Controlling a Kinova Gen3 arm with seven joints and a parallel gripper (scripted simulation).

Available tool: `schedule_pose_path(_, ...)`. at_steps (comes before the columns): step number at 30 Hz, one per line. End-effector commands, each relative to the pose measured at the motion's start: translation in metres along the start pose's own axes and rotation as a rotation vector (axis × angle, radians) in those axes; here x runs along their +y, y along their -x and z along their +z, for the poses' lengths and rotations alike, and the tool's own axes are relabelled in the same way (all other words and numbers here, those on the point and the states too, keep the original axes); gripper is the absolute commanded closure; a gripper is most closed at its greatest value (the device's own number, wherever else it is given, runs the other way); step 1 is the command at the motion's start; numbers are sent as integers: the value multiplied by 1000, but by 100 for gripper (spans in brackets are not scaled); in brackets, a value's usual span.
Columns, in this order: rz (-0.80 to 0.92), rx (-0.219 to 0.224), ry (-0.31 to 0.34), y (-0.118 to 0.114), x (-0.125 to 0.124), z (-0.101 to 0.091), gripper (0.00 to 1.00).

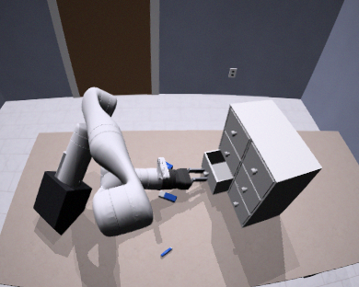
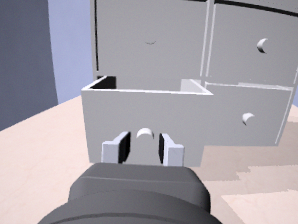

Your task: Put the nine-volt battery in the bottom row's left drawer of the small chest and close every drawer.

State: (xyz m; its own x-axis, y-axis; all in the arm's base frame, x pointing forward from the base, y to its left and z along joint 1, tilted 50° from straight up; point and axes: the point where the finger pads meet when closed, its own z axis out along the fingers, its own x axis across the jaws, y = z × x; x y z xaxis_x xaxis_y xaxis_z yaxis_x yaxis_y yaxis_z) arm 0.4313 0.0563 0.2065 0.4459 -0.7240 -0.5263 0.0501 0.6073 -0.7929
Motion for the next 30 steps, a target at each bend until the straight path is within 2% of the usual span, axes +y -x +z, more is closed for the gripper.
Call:
schedule_pose_path(1,-3,6,-6,-1,0,-9,33)
schedule_pose_path(9,-17,7,-6,-2,13,-40,33)
schedule_pose_path(30,-11,6,-6,-2,14,-45,33)
